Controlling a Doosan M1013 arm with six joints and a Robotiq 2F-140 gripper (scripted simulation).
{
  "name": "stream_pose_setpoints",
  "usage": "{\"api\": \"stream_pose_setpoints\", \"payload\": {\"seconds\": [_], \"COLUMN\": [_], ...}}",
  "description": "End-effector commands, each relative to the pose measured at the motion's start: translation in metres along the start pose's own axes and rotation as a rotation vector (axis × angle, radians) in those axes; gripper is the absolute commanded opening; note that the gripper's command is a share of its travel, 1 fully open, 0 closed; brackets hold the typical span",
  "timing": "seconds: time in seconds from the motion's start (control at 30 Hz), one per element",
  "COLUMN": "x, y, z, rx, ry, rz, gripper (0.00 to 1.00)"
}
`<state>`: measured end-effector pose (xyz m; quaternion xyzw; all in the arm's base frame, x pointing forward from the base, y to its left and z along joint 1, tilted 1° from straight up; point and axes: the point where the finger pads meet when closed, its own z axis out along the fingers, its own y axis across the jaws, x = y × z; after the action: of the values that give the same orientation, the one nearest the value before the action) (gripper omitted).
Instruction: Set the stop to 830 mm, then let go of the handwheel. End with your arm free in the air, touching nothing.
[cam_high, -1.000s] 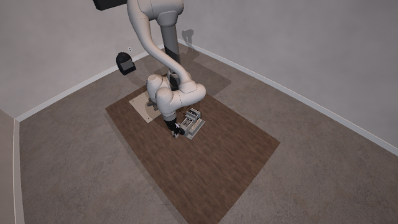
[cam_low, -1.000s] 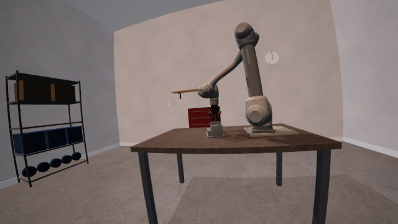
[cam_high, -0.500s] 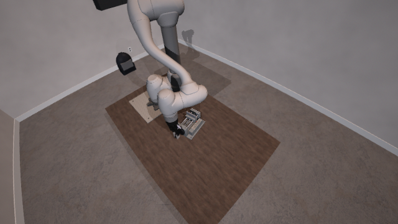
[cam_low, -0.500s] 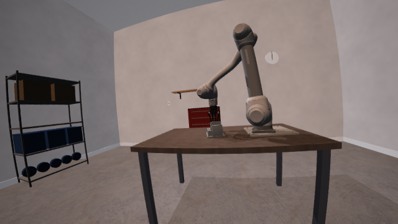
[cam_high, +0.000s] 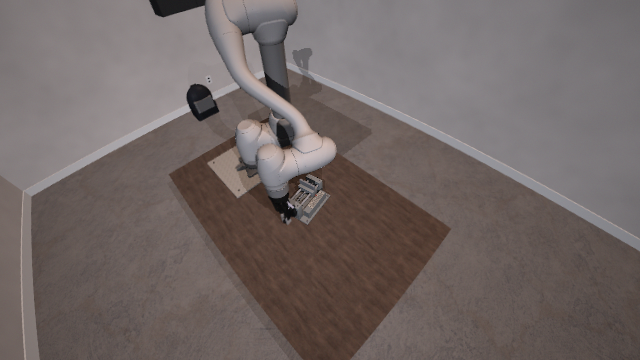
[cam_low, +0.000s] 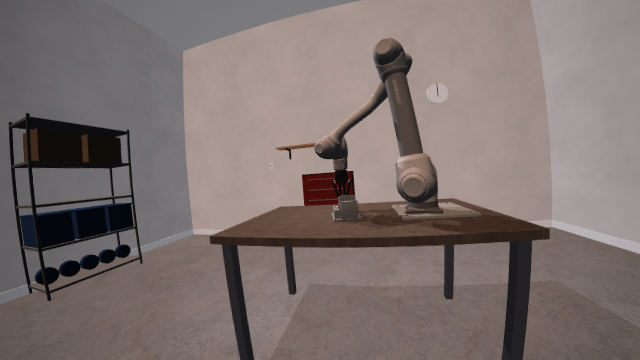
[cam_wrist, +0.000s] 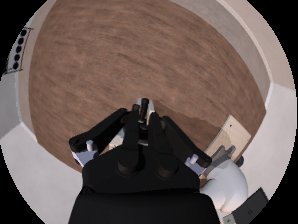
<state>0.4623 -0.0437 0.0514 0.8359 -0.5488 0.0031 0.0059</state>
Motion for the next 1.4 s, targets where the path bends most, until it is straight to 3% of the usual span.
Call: {"api": "stream_pose_setpoints", "payload": {"seconds": [0.0,1.37], "x": [0.0,0.0], "y": [-0.004,-0.019], "z": [-0.001,-0.016], "rx": [0.003,0.003], "ry": [0.0,0.0], "rz": [0.001,0.001], "gripper": [0.04,0.04]}}
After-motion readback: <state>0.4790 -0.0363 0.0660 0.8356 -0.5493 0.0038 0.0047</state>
